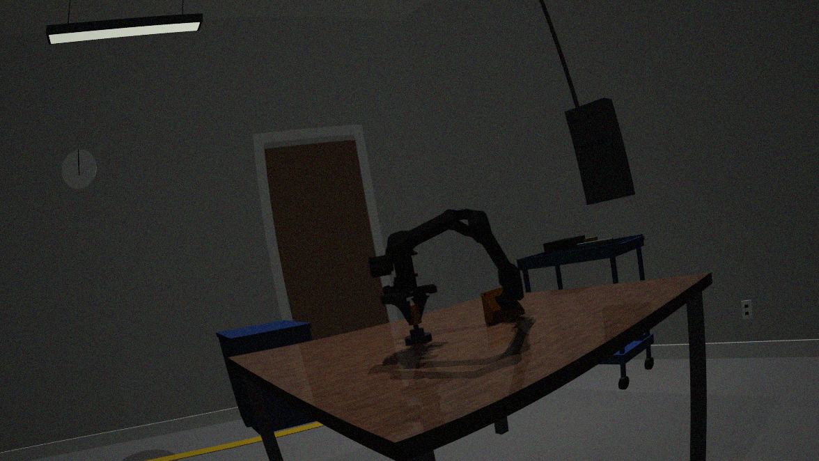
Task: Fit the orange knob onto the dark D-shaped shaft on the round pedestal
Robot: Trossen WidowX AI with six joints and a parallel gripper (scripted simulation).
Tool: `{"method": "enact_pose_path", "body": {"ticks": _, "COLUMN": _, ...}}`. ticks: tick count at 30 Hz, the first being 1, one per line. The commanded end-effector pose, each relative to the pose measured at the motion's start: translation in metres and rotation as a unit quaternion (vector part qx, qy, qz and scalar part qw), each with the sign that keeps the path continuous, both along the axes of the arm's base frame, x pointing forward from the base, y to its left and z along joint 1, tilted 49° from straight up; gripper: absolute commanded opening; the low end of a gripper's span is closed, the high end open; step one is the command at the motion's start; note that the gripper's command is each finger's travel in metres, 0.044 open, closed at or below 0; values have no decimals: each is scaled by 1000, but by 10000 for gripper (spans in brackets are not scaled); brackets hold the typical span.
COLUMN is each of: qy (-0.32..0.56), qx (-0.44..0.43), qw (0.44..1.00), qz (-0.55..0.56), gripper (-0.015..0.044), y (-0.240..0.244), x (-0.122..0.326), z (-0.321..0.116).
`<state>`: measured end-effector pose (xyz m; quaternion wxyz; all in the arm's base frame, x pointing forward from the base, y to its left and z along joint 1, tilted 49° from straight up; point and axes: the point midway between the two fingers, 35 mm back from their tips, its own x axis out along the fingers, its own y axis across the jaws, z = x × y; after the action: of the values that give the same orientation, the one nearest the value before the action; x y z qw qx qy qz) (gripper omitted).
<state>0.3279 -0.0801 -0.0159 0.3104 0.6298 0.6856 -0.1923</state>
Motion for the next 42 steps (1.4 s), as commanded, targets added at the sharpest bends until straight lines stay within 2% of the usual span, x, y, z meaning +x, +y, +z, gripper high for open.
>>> {"method": "enact_pose_path", "body": {"ticks": 1, "qy": 0, "qx": -1, "qw": 1000, "qz": -2, "gripper": 0, "y": -1, "x": 2, "z": -1}}
{"method": "enact_pose_path", "body": {"ticks": 10, "qy": 3, "qx": -1, "qw": 1000, "qz": -4, "gripper": 0, "y": -4, "x": 2, "z": 3}}
{"method": "enact_pose_path", "body": {"ticks": 17, "qy": 78, "qx": -2, "qw": 994, "qz": -71, "gripper": 0, "y": -4, "x": 3, "z": 2}}
{"method": "enact_pose_path", "body": {"ticks": 42, "qy": 78, "qx": -2, "qw": 994, "qz": -71, "gripper": 0, "y": 0, "x": -1, "z": 1}}
